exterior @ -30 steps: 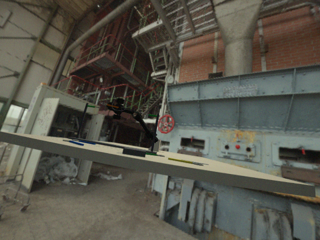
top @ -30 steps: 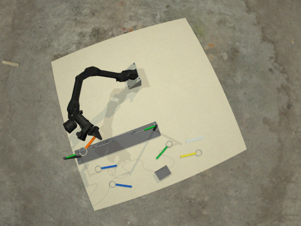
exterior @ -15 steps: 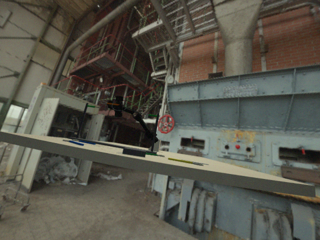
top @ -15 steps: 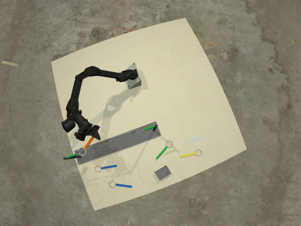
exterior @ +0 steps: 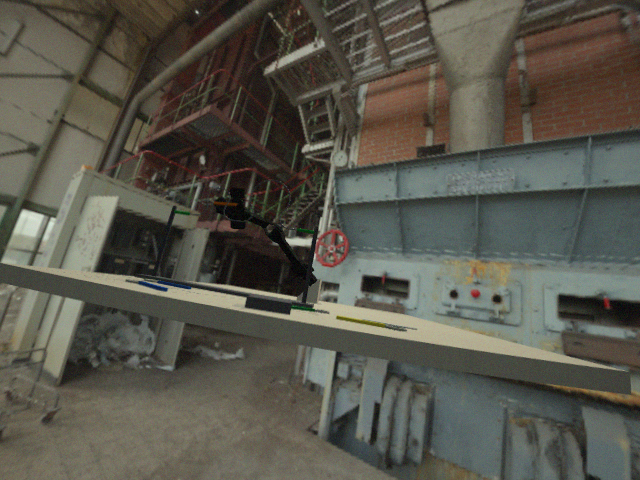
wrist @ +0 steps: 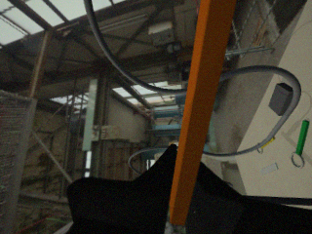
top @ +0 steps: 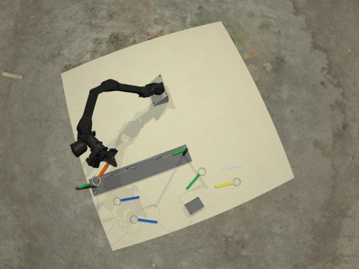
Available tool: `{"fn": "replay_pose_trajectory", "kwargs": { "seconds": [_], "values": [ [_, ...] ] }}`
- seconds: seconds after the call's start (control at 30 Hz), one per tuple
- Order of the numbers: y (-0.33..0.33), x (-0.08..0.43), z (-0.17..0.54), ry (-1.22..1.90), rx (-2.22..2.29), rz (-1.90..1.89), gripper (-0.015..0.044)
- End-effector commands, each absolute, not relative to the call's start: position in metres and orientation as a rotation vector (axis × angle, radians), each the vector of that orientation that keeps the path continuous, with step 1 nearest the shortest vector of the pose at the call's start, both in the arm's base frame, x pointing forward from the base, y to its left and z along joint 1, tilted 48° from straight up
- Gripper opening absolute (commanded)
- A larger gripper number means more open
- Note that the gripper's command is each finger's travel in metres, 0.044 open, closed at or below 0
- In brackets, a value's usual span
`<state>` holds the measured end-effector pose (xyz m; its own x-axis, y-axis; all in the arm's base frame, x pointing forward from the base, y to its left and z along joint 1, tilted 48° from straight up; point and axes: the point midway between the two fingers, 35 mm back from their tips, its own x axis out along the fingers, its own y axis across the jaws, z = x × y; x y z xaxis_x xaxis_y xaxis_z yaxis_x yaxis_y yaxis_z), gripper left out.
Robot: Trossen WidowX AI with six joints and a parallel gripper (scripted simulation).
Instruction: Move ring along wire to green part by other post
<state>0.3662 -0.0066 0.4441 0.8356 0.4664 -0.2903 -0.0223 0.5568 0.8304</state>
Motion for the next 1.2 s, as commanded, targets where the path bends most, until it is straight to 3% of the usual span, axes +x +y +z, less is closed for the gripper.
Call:
{"fn": "replay_pose_trajectory", "kwargs": {
  "seconds": [0.0, 1.17],
  "values": [
    [-0.004, 0.366, 0.448, 0.524, 0.938, 0.305, -0.015],
    [-0.027, 0.368, 0.43, 0.535, 0.423, 0.158, -0.015]
  ]
}}
